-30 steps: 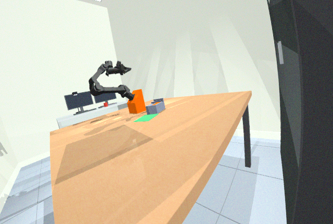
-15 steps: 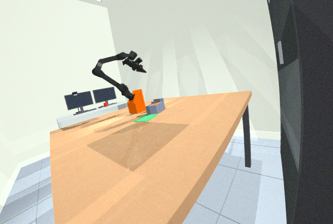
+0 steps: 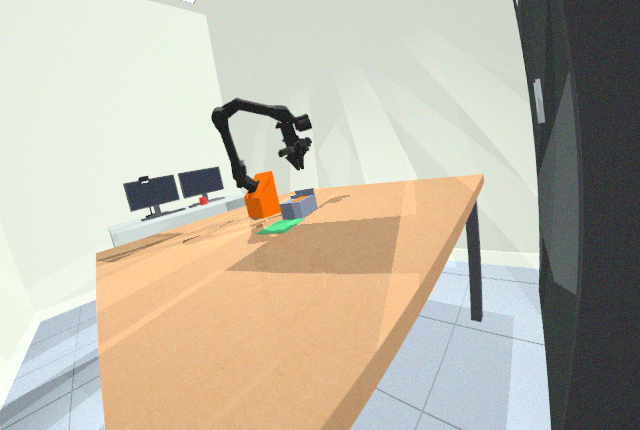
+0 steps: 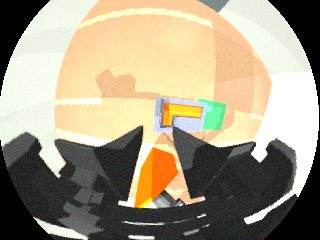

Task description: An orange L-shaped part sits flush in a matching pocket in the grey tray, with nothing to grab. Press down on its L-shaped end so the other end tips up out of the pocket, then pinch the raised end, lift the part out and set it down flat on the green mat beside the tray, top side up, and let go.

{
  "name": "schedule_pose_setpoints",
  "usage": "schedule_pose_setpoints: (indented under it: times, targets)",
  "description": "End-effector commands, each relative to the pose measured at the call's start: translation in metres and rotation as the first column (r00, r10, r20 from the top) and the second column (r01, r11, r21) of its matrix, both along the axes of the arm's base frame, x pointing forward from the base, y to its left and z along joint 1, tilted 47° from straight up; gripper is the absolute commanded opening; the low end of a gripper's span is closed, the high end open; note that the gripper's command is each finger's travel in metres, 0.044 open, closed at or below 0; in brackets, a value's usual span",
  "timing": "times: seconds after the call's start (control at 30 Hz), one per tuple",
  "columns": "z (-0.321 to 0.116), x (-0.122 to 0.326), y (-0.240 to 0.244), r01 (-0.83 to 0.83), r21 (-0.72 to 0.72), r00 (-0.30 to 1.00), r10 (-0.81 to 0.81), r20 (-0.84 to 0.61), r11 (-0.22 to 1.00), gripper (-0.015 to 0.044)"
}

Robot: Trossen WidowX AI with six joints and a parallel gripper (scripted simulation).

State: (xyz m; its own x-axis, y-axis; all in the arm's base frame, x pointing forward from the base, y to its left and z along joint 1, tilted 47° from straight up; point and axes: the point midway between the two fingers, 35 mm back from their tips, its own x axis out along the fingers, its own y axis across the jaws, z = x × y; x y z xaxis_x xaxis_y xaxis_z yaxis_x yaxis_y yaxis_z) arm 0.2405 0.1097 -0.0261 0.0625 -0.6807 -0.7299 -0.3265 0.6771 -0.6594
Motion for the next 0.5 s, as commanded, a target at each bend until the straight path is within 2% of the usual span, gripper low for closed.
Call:
schedule_pose_setpoints:
  times: [0.0,0.13,0.33,0.47]
  targets:
    - [-0.019,0.004,-0.024,0.094,-0.059,0.994,-0.097,-0.054,0.994,0.018]
    - [-0.027,0.005,-0.031,0.094,-0.058,0.994,-0.097,-0.054,0.994,0.018]
    - [-0.069,0.001,-0.077,0.094,-0.061,0.994,-0.097,-0.053,0.994,0.018]
    - [-0.07,0.001,-0.079,0.094,-0.062,0.994,-0.097,-0.053,0.994,0.018]
